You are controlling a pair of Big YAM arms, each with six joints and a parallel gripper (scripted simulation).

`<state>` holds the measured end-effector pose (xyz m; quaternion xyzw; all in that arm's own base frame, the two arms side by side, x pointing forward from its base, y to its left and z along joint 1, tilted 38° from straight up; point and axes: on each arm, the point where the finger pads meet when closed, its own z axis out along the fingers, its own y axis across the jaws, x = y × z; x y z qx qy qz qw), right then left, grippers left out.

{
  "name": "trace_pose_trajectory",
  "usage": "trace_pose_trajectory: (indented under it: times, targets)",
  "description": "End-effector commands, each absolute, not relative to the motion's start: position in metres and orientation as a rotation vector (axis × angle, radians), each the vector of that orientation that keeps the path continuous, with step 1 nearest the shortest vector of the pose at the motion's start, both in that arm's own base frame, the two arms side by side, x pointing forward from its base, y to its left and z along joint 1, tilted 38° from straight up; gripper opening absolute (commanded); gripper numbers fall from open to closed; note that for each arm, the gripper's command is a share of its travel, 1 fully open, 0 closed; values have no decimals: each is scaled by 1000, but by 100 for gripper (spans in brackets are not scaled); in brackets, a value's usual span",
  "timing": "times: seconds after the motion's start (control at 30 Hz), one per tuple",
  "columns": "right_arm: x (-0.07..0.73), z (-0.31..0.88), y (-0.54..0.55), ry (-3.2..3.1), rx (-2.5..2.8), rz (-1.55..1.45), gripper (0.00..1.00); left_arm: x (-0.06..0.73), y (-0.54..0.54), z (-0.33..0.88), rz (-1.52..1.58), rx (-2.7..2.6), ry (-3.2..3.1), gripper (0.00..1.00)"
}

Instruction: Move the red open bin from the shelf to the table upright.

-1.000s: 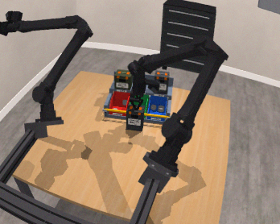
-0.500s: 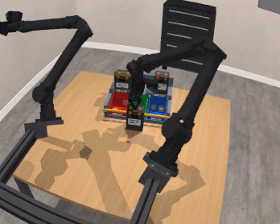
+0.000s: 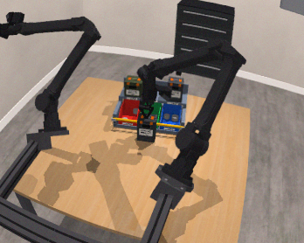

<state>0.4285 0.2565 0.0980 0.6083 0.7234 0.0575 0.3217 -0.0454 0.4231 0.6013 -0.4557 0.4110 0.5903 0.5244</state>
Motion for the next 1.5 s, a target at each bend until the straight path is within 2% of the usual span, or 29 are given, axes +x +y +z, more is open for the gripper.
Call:
trace_pose_trajectory:
  times: [0.0, 0.4, 0.43, 1.47]
  targets:
    - [433, 113, 275, 1897, 1588, 190, 100, -48, 409, 639, 1435, -1057, 938, 100]
    - [433, 113, 275, 1897, 1588, 185, 100, -48, 409, 639, 1435, -1057, 938, 100]
    - [433, 113, 275, 1897, 1588, 186, 0, -48, 409, 639, 1435, -1057, 938, 100]
    - [433, 113, 276, 1898, 1586, 185, 0, -48, 409, 639, 1435, -1057, 938, 100]
